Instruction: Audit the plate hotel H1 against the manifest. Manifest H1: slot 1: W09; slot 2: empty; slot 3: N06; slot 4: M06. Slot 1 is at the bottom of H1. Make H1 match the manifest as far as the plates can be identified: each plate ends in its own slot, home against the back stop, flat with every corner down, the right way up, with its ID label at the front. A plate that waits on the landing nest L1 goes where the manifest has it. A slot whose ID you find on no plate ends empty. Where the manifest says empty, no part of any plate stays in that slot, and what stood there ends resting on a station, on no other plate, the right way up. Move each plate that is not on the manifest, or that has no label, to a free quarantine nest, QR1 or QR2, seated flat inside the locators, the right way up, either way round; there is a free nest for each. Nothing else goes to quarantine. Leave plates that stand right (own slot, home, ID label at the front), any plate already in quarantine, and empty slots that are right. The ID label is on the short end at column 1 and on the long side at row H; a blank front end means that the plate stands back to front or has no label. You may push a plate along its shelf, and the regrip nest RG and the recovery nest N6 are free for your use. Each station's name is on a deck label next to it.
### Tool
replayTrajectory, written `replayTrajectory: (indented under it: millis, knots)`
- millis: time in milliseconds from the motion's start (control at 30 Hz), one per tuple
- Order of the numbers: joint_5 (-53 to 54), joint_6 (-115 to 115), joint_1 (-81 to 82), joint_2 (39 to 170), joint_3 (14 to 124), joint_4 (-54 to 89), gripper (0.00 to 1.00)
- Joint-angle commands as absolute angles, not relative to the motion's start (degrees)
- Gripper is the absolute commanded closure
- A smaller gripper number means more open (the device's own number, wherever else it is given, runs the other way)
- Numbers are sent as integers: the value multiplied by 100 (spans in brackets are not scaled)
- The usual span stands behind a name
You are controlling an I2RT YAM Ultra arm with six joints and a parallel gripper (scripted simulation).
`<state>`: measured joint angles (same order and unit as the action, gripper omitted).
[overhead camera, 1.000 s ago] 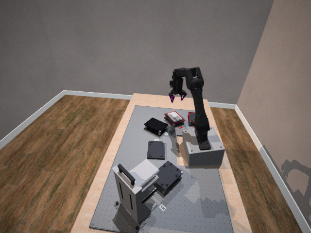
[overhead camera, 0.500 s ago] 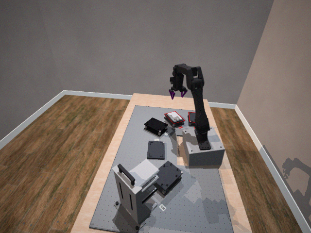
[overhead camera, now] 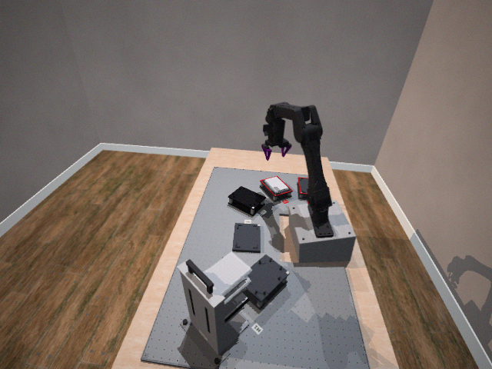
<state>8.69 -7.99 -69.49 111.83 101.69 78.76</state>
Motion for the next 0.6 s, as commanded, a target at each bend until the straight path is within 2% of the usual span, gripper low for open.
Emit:
replayTrajectory:
  millis: [0,567]
  knots:
    - [868,-566,-6822,10960,10148,7827,0]
    - [822,206,-6056,10634,9854,7747,0]
